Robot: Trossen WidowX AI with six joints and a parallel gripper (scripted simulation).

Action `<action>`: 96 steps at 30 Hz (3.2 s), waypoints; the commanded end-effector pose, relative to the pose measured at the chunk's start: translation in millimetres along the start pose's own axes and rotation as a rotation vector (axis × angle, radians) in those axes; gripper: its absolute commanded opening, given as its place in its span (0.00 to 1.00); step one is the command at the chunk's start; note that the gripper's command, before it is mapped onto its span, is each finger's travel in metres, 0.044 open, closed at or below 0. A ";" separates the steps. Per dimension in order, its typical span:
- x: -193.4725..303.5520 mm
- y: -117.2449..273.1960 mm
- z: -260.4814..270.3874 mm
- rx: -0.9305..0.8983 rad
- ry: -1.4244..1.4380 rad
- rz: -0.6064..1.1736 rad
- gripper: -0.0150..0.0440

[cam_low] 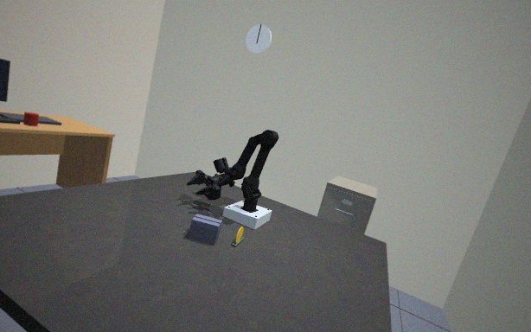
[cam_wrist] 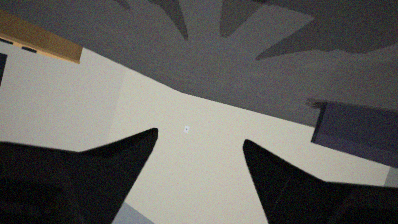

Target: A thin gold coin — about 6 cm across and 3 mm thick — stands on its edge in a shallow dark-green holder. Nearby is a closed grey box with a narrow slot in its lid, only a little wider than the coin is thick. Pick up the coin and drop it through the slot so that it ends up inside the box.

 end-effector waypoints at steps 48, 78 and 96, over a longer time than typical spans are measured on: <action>89.8 18.2 -328.2 1.970 2.720 0.460 0.53; 21.9 -5.4 -334.3 1.971 2.720 0.460 0.53; -5.7 -14.2 -336.0 1.970 2.721 0.460 0.53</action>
Point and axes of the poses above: the point midway between the two fingers, 35 mm back from their tips, its own y axis back along the fingers, its own z axis across the jaws, x = y × z, the point moved 2 cm from there along y, back along the fingers, and after that the axes turned 7 degrees about -y, right-handed, at the moved point
